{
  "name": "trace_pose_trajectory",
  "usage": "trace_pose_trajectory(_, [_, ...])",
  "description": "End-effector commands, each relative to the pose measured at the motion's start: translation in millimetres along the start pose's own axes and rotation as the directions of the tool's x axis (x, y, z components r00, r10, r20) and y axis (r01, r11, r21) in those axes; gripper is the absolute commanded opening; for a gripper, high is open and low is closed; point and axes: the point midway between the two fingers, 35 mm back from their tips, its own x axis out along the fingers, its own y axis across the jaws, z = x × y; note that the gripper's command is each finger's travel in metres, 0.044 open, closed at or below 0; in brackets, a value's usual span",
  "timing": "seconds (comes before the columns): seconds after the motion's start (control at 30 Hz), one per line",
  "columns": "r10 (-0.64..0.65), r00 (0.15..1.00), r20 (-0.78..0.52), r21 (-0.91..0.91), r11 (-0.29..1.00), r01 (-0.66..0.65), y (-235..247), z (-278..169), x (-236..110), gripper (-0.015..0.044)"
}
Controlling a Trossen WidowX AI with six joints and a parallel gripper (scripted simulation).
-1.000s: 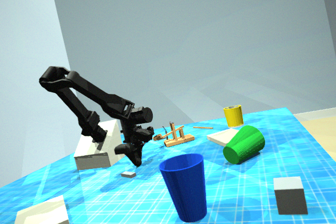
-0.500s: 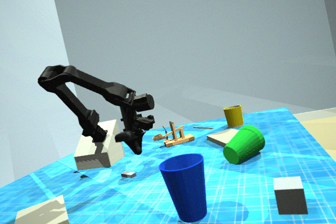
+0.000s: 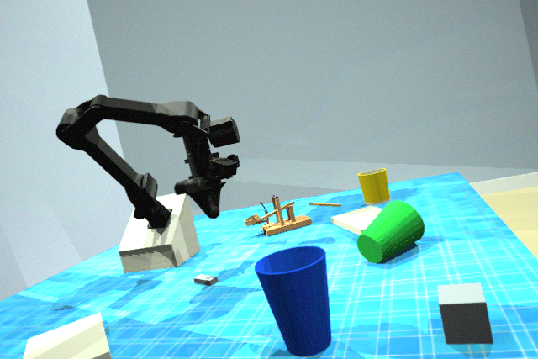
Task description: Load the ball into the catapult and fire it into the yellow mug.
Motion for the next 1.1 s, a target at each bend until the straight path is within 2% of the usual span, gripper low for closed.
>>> trace_pose_trajectory(0.0, [0.001, 1.000, -0.003, 0.003, 1.000, -0.001, 0, -1, -6, 0.0000])
trace_pose_trajectory(1.07, [-0.011, 0.986, -0.168, -0.291, 0.956, -0.039, 120, 25, 2, 0.0000])
